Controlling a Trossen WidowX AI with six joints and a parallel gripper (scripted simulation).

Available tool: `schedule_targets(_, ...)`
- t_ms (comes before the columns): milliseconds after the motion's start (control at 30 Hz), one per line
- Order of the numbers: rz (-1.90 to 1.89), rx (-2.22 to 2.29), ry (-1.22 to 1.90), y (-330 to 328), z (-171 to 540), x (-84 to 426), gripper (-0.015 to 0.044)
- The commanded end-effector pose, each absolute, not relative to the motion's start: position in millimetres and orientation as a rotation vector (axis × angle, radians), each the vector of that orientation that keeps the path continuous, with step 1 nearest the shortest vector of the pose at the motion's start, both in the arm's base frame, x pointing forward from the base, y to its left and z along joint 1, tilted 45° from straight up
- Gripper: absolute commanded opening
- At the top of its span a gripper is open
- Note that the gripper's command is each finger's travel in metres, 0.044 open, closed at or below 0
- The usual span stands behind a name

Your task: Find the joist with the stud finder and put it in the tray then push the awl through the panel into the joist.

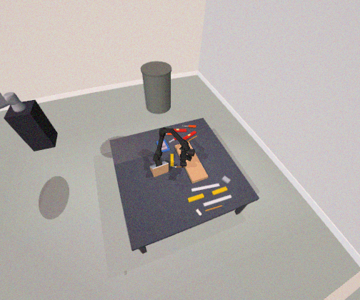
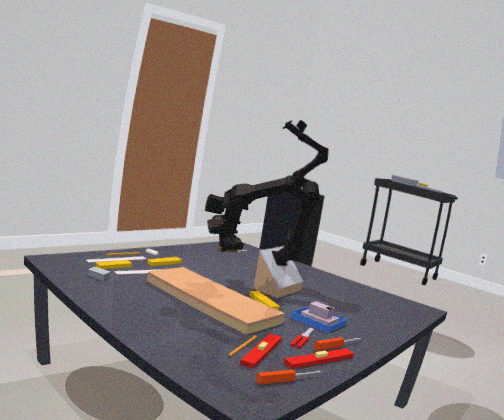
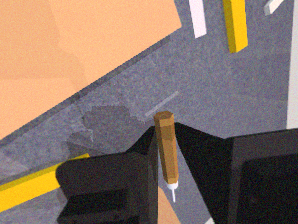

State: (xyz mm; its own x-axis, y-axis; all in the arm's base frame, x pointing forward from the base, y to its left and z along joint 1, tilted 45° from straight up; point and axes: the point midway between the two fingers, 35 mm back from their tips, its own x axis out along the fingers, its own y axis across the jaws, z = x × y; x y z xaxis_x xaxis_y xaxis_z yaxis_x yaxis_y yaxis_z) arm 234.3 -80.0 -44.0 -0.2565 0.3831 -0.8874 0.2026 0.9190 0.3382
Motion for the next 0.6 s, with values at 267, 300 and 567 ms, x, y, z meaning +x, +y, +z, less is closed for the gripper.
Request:
schedule_targets(267, -0.234, 0.373, 1.798, -92.7, -24.1, 218.8, 0.0)
schedule_targets(300, -0.268, 0.37, 1.789, -93.7, -22.6, 217.5, 0.0)
schedule_targets(567, -0.539, 0.361, 1.678, -102.3, -9.9, 207.0, 0.0)
